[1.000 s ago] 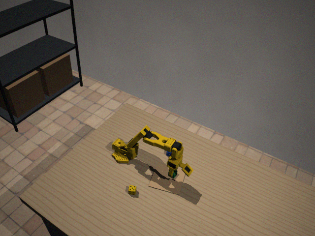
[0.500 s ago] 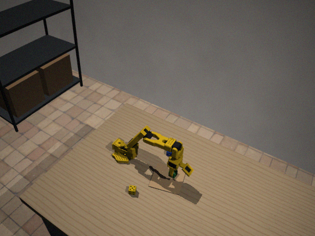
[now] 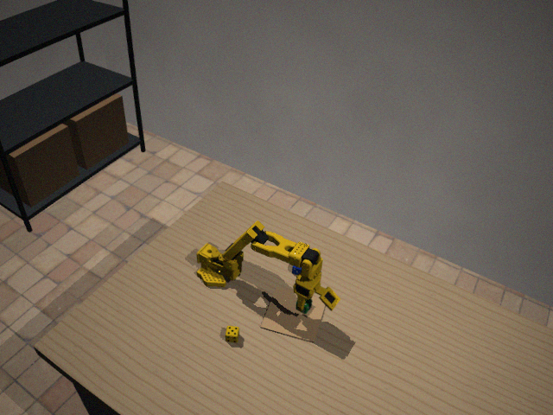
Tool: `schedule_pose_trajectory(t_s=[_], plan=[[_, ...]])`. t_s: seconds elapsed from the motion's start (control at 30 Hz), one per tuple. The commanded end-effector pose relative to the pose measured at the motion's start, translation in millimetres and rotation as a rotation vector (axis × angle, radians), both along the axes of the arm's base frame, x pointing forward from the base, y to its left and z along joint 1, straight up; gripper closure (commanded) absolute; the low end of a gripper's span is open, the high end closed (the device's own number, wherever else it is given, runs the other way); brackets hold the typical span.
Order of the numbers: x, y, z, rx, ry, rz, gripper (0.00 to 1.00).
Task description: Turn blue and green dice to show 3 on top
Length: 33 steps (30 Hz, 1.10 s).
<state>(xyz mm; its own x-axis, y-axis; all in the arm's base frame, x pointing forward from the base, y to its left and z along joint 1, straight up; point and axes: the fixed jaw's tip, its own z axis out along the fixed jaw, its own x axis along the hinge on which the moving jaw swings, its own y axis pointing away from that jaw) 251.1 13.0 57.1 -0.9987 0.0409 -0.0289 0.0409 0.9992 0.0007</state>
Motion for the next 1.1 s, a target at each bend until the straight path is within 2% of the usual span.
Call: schedule_pose_trajectory(t_s=[0.0,1.07], plan=[[4.8,2,11.1,0.003,-0.052,0.001,1.00],[1.4,2,0.1,0.001,-0.004,0.000,1.00]])
